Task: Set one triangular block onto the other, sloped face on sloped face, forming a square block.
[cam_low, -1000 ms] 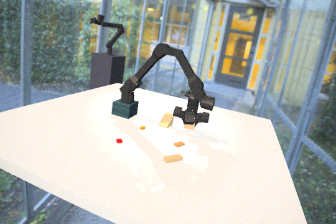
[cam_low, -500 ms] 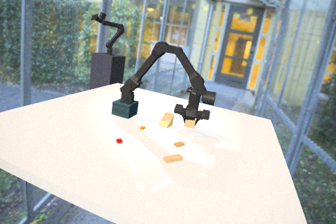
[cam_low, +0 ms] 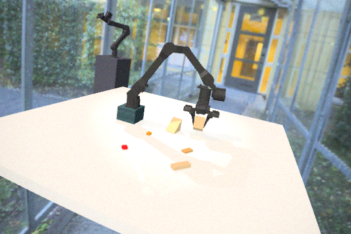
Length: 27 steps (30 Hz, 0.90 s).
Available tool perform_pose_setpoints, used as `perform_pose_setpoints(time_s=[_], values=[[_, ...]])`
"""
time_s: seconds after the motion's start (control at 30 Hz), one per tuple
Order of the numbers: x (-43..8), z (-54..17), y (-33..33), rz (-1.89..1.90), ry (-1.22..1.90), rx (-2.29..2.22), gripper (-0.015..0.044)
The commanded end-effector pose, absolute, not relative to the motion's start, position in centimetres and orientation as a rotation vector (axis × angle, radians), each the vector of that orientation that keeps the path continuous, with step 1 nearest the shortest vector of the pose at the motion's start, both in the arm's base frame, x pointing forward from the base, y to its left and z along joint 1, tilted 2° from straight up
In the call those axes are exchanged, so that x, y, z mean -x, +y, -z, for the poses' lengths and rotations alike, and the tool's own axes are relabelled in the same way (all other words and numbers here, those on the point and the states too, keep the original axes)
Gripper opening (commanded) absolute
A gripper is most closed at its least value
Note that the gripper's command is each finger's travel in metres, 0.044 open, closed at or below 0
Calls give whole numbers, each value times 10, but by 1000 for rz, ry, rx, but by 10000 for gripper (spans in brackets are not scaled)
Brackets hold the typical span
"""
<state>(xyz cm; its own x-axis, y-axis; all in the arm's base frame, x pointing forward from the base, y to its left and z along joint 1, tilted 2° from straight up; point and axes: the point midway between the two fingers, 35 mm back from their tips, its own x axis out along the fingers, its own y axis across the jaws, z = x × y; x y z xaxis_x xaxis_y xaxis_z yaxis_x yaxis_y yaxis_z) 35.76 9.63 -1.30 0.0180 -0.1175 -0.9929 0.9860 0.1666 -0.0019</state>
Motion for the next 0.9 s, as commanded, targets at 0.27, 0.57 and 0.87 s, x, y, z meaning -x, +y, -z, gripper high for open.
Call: perform_pose_setpoints(time_s=[0.27,0.57,0.87], values=[[-355,8,118,1237,939,-795,0],[-352,9,135,1298,751,-633,0],[-349,13,150,1343,575,-482,0]])
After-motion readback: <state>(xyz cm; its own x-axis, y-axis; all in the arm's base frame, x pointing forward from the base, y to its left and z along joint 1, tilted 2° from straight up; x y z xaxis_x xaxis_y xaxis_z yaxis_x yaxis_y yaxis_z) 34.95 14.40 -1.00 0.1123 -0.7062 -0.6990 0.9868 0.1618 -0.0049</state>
